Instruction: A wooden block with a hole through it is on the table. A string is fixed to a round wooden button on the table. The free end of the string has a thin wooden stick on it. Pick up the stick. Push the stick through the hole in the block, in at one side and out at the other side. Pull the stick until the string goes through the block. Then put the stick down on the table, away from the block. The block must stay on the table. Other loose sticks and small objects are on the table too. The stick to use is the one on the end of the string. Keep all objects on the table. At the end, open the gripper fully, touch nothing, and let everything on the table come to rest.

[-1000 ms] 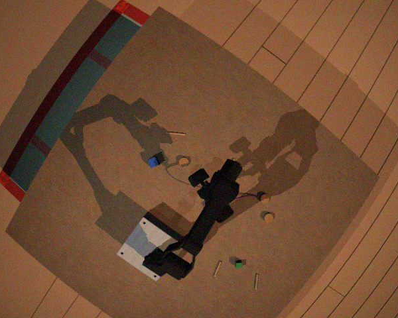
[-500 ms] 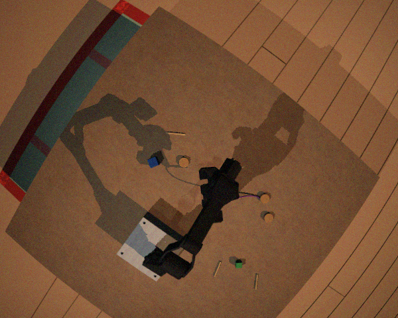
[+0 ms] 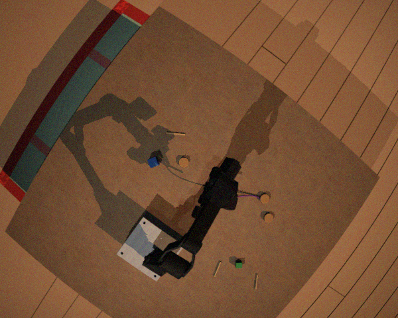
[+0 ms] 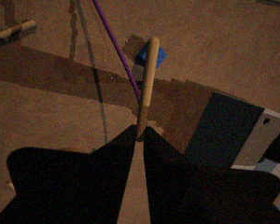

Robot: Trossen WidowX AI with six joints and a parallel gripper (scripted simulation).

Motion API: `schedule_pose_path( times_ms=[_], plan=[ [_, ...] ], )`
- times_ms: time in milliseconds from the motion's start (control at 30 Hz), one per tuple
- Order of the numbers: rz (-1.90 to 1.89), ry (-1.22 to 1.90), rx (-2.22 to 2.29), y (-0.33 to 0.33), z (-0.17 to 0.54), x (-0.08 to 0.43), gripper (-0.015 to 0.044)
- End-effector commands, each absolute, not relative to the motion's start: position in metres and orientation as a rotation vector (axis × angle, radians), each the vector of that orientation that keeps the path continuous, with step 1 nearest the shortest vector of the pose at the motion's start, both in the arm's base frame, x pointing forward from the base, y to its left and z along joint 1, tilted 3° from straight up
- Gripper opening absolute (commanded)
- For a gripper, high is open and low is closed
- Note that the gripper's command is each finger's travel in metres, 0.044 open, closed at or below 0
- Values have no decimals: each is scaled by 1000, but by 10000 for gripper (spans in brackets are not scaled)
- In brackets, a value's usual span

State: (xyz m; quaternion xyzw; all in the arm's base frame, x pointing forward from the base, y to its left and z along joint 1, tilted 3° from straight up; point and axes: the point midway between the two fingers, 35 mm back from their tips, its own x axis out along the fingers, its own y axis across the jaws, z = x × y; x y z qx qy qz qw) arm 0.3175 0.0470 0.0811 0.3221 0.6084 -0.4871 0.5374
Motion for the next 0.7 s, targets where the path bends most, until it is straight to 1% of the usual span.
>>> schedule_pose_path(
  times_ms=[0, 667],
  plan=[
    [-1265, 1375, 855, 47, 82, 318, 0],
    [-1770, 914, 1302, 48, 82, 320, 0]
  ],
)
